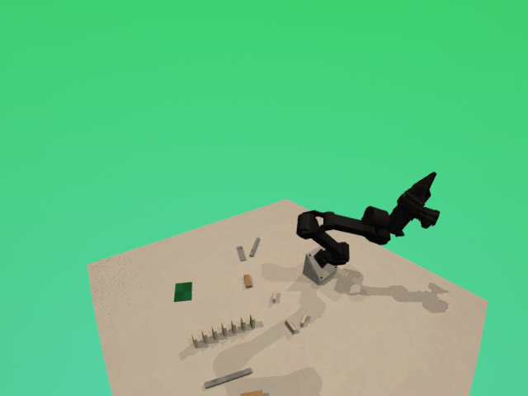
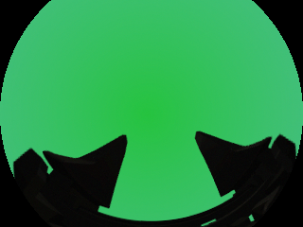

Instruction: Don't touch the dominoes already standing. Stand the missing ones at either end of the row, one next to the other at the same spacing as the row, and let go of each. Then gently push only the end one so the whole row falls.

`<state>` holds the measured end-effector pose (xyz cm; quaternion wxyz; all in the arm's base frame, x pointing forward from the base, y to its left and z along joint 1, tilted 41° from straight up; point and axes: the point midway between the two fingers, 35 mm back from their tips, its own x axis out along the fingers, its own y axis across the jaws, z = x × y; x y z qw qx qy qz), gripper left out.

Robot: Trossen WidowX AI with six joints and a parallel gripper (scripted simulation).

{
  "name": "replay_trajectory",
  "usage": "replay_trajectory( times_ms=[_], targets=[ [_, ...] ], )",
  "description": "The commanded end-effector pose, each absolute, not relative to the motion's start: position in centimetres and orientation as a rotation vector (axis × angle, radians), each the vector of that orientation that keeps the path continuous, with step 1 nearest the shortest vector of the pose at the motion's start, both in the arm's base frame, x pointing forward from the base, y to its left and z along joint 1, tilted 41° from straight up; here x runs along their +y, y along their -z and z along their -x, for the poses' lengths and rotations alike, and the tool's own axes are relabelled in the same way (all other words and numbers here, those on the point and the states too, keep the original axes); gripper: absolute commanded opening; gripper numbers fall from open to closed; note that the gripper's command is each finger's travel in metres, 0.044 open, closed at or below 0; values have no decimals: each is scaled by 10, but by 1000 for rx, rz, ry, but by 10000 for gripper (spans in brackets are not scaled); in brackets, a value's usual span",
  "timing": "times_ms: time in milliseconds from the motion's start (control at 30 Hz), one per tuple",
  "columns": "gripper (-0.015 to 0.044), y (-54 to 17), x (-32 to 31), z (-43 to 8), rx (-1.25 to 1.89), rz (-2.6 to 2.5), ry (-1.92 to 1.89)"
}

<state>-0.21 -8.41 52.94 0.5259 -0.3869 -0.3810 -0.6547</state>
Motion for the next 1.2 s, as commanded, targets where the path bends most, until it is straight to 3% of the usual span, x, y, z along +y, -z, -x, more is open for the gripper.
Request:
replay_trajectory(
  times_ms=[0, 333, 567, 900, 1167],
  targets=[
    [426, -530, -83, 4, -915, 931, 1573],
    [440, -548, 26, 71, -1166, 1260, 1941],
    [440, -533, 138, 75, -1432, 1579, 2160],
    [440, -469, 269, -7, -1878, 2135, 2207],
    [440, -396, 310, -121, -2211, 2666, 1903]
  ],
)
